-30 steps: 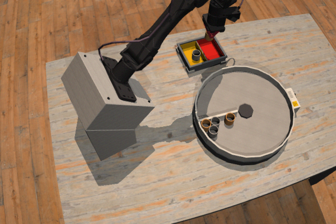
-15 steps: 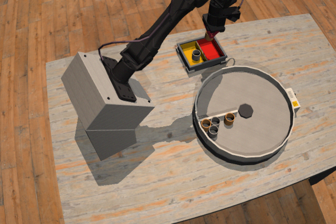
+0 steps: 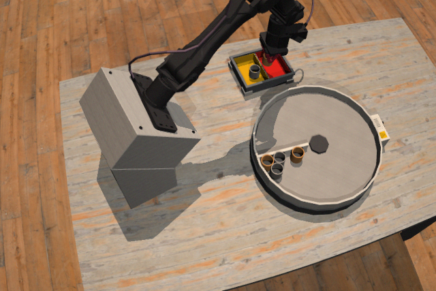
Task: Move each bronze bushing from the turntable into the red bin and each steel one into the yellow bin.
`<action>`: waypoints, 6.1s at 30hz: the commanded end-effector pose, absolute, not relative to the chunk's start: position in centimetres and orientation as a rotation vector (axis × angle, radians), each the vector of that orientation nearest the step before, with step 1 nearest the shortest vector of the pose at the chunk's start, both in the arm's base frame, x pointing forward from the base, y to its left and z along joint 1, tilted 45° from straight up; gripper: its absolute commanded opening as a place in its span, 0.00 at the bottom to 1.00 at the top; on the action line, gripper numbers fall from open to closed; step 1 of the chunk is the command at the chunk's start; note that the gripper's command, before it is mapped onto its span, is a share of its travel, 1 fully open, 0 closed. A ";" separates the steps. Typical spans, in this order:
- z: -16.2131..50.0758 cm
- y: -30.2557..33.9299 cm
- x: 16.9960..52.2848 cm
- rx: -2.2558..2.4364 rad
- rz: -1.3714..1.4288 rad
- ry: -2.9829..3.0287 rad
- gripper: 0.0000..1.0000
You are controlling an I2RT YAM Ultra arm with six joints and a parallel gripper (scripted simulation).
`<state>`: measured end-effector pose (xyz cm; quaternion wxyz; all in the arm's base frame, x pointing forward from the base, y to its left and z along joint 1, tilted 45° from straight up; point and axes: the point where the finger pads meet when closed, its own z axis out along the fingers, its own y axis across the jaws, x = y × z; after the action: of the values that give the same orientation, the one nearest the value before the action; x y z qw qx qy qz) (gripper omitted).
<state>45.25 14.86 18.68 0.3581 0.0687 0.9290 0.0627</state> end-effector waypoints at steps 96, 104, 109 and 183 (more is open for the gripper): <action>18.8 15.6 49.7 0.174 0.219 2.306 0.00; 18.8 15.6 49.7 0.174 0.219 2.306 0.00; 18.8 15.6 49.7 0.174 0.219 2.306 0.00; 17.9 15.8 50.3 0.171 0.217 2.311 0.00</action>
<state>49.70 15.66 15.90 0.3761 0.0672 0.9211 0.0745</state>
